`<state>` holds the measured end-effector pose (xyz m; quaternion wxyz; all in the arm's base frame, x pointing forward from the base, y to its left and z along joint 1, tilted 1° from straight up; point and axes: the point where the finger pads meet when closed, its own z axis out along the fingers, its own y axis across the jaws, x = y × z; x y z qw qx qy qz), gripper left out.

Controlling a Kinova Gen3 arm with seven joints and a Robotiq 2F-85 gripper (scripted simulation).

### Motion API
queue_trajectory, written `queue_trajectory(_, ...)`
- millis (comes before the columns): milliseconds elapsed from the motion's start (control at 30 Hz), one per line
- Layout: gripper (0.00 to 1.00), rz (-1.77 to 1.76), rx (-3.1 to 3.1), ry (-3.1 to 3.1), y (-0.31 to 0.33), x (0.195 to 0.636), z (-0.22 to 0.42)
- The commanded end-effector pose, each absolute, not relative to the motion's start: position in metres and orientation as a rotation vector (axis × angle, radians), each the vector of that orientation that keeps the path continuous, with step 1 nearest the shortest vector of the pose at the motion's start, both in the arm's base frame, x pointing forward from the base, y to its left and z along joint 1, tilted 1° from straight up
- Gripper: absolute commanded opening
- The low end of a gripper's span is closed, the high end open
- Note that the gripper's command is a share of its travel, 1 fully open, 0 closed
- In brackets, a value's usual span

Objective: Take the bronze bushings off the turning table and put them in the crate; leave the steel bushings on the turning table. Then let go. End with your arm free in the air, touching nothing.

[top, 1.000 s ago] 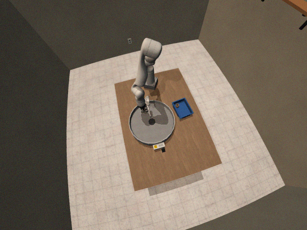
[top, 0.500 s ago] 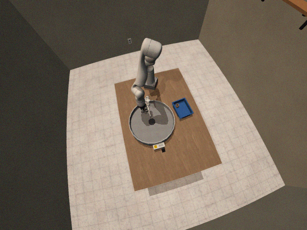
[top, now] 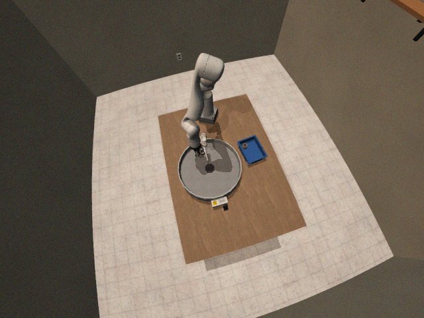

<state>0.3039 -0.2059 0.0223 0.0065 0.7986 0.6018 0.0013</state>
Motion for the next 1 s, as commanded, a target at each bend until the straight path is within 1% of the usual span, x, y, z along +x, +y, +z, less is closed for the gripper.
queue_trajectory(0, 0.00, 0.005, 2.498, 1.882, -0.206, 0.304, 0.024)
queue_trajectory(967, 0.00, 0.005, 2.498, 1.882, -0.206, 0.304, 0.038)
